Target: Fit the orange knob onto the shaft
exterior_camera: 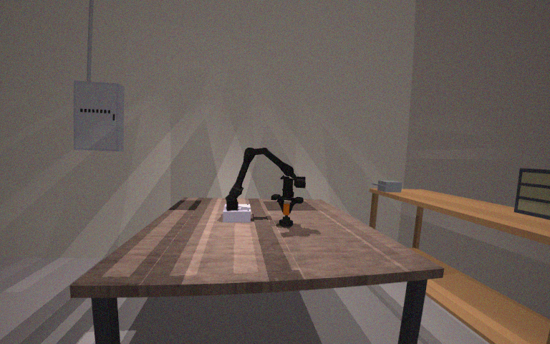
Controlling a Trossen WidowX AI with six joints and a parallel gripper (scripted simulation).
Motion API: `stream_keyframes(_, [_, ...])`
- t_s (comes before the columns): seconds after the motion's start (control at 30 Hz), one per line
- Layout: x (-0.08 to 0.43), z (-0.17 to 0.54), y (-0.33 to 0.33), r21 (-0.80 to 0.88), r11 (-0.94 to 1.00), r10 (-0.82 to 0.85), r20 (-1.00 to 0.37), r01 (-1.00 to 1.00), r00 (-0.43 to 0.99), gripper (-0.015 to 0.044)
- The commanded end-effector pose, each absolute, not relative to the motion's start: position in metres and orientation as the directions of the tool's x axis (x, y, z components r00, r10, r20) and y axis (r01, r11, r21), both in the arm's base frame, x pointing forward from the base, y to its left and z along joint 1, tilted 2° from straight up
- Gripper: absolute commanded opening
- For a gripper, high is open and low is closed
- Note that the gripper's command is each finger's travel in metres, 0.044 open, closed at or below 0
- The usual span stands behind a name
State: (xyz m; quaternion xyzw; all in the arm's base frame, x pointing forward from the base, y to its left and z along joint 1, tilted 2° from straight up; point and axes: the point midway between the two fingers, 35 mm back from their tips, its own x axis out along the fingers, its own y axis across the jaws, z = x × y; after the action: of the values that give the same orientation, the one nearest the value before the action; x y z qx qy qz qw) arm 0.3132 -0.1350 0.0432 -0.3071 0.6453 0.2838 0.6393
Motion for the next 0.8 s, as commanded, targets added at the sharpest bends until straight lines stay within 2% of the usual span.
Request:
stream_keyframes(0.0, [0.3122, 0.0452, -0.1347, -0.028, 0.598, -0.036, -0.999, -0.801, 0.008, 0.0])
stream_keyframes(0.13, [0.3123, 0.0437, -0.1347, -0.025, 0.495, -0.036, -0.999, -0.869, 0.008, 0.0])
stream_keyframes(0.77, [0.3126, 0.0402, -0.1351, -0.025, 0.495, -0.036, -0.999, -0.869, 0.008, 0.0])
